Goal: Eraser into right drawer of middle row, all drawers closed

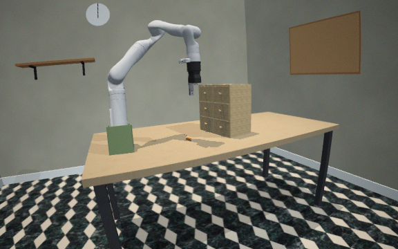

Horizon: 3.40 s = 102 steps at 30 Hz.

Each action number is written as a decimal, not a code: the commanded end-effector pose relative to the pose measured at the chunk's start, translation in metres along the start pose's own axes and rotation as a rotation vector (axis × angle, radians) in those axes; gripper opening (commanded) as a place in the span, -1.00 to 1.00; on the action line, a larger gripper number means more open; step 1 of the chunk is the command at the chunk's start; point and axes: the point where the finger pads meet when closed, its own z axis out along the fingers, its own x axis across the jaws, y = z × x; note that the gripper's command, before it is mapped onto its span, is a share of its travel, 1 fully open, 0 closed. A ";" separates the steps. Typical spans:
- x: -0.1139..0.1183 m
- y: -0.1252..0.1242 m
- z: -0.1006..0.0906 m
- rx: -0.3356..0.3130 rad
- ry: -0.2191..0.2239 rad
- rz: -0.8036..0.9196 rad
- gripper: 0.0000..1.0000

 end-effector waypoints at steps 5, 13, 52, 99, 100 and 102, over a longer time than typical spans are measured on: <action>-0.001 0.000 -0.001 0.012 -0.002 -0.002 -1.00; -0.001 0.000 -0.002 0.022 -0.002 -0.002 -1.00; -0.001 -0.001 -0.003 0.023 -0.002 -0.002 1.00; -0.001 -0.001 -0.003 0.023 -0.002 -0.002 1.00; -0.001 -0.001 -0.003 0.023 -0.002 -0.002 1.00; -0.001 -0.001 -0.003 0.023 -0.002 -0.002 1.00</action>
